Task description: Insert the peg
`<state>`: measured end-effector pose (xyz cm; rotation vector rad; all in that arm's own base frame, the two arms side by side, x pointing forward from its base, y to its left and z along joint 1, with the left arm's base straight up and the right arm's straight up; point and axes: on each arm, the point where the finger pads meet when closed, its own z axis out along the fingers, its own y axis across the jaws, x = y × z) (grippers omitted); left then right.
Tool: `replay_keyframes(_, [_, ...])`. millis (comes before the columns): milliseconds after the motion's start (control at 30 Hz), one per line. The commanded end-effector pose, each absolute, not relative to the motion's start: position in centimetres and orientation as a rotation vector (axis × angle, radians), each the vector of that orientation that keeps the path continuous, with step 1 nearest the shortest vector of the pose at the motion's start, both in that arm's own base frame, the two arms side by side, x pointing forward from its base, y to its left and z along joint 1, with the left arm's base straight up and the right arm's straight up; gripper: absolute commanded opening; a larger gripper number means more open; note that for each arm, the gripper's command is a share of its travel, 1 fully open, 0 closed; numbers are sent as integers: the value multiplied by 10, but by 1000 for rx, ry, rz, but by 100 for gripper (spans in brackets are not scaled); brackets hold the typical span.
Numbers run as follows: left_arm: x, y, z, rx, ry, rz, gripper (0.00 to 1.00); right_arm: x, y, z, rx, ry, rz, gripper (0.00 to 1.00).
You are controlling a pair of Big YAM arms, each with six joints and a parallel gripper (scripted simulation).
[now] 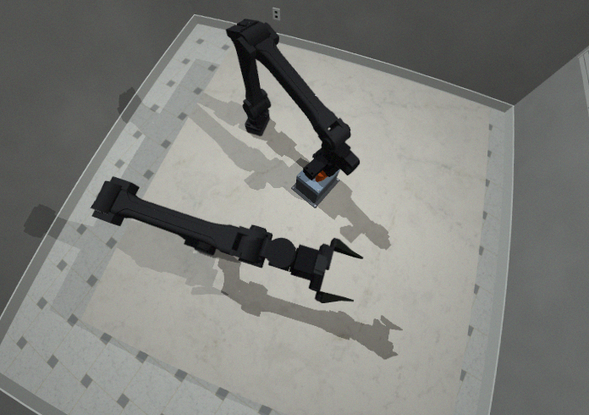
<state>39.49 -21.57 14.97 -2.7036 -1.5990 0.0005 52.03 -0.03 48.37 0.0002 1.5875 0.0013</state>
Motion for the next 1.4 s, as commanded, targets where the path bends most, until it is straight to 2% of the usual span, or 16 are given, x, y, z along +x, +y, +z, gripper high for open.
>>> replay_keyframes(0, [399,-218,156,-2718,-1610,-15,0,519,0,492,0,1571,0,100])
replay_keyframes(533, [399,-218,156,-2718,-1610,-15,0,519,0,492,0,1571,0,100])
replay_keyframes(567, [399,-218,156,-2718,-1610,-15,46,519,0,492,0,1571,0,100])
replay_keyframes(800, [399,-218,157,-2721,-1611,-17,46,471,62,464,-106,1627,101,100])
replay_keyframes(1033, [400,-219,158,-2723,-1613,-20,46,347,165,411,-373,1664,331,100])
replay_keyframes(1100, [400,-219,158,-2723,-1613,-20,46,347,165,411,-373,1664,331,100])
replay_keyframes(1367, [401,-219,160,-2725,-1614,-22,46,251,207,356,-595,1665,503,100])
